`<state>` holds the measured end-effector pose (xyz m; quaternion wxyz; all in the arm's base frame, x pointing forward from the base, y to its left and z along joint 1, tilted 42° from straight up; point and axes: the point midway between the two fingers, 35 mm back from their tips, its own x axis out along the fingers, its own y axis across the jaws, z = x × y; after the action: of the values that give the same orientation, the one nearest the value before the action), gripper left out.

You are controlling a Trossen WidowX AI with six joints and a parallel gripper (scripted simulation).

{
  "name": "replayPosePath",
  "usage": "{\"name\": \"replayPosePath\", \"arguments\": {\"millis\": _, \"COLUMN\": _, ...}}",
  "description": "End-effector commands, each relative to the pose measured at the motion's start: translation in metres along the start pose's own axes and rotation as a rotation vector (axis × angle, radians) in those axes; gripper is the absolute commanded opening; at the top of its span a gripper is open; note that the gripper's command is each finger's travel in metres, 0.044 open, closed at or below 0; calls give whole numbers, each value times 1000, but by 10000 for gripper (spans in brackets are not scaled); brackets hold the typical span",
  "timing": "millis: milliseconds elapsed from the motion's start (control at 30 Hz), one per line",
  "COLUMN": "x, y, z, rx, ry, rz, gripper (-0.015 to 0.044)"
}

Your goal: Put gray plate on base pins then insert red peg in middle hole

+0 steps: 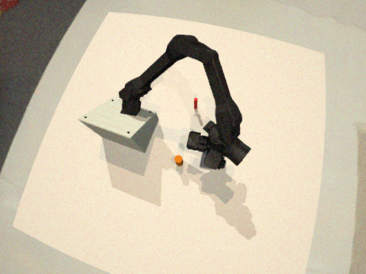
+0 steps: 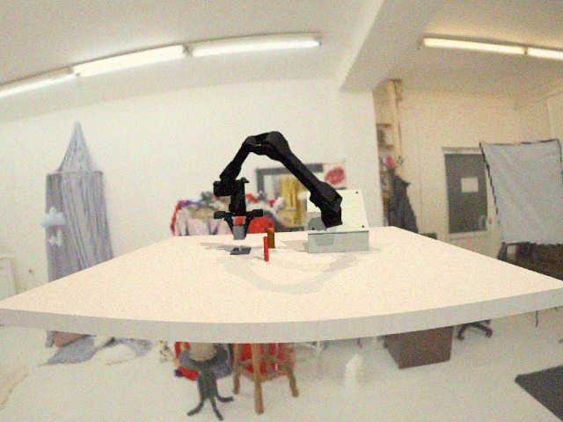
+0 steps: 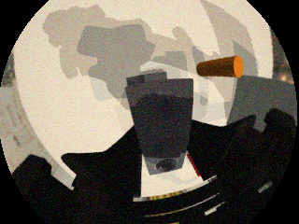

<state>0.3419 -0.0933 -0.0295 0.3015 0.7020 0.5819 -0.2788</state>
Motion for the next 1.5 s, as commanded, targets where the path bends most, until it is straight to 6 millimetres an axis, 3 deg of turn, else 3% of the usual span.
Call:
{"name": "replayPosePath", "arguments": {"millis": 0, "x": 3, "y": 0, "z": 1, "rx": -3, "ry": -2, "rz": -1, "gripper": 0}}
{"name": "replayPosePath", "arguments": {"millis": 833, "x": 39, "y": -1, "z": 1, "rx": -3, "ry": -1, "rz": -1, "gripper": 0}}
{"name": "replayPosePath", "arguments": {"millis": 1133, "x": 36, "y": 0, "z": 1, "rx": -11, "ry": -5, "rz": 1, "gripper": 0}}
{"name": "replayPosePath", "arguments": {"millis": 1467, "x": 36, "y": 0, "z": 1, "rx": -11, "ry": -5, "rz": 1, "gripper": 263}}
